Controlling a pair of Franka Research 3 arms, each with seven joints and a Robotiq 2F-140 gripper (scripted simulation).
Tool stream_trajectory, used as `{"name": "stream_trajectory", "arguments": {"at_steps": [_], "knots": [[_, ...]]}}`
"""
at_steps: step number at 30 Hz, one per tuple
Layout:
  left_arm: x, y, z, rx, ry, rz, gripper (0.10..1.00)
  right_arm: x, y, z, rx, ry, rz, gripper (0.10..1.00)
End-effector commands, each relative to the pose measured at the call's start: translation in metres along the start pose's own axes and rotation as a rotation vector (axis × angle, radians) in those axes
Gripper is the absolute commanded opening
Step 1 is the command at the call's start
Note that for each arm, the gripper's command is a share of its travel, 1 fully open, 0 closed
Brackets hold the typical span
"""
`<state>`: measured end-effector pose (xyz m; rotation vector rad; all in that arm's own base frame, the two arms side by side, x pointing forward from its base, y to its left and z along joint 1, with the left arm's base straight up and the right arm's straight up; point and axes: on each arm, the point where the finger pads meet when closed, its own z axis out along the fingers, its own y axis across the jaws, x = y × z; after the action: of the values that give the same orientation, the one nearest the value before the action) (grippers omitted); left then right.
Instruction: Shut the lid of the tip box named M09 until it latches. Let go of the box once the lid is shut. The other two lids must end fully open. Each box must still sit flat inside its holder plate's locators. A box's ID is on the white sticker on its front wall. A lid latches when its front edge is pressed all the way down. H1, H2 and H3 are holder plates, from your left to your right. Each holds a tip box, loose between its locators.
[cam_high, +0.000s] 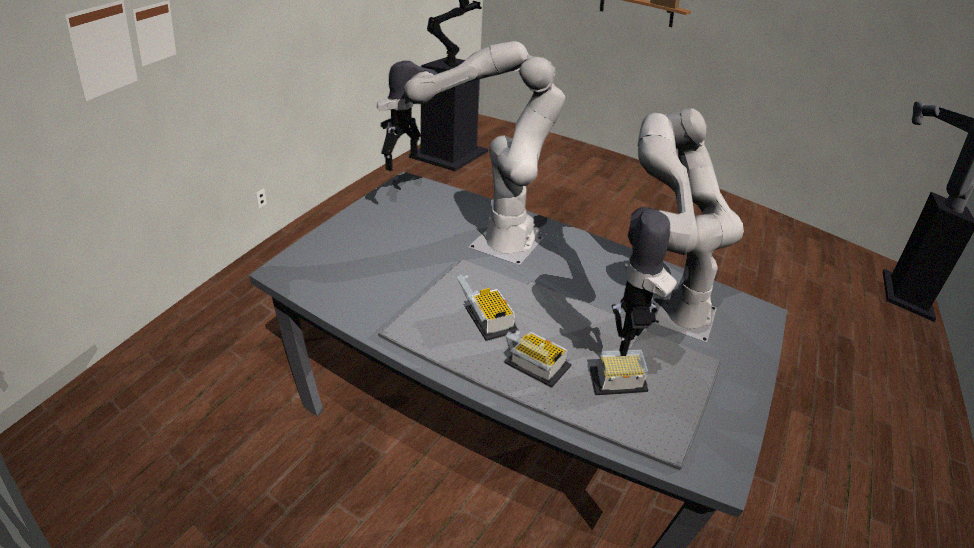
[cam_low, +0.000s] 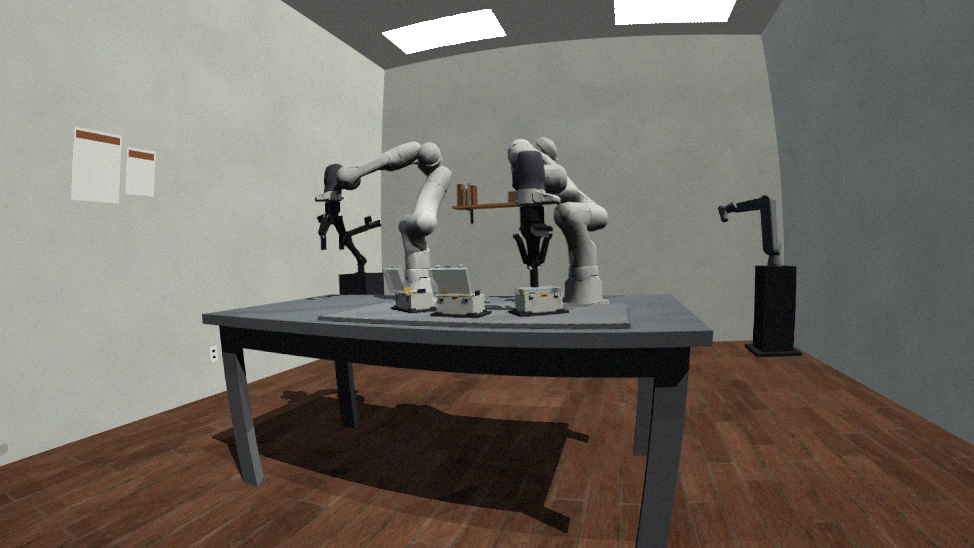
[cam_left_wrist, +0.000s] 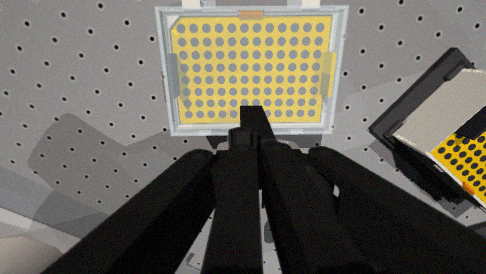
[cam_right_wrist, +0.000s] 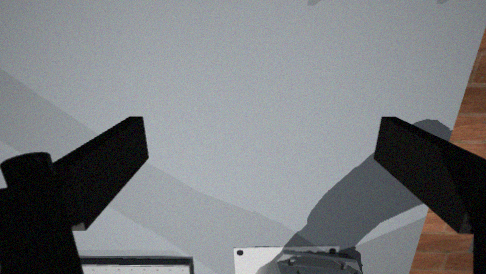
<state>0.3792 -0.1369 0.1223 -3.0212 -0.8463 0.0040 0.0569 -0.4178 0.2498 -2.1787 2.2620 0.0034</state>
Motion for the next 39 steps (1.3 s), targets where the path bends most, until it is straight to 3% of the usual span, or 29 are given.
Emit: {"name": "stream_trajectory", "arguments": {"at_steps": [1,30,39], "knots": [[0.001,0.0,0.005,-0.005,0.001,0.001,0.099,0.0,0.0,0.0,0.001,0.002,0.005,1.0],[0.001,0.0,0.005,-0.005,0.001,0.001,0.099,0.0,0.0,0.0,0.001,0.002,0.005,1.0],[0.001,0.0,-0.006,-0.005,0.001,0.001,0.099,0.0,0.0,0.0,0.001,0.002,0.005,1.0]]}}
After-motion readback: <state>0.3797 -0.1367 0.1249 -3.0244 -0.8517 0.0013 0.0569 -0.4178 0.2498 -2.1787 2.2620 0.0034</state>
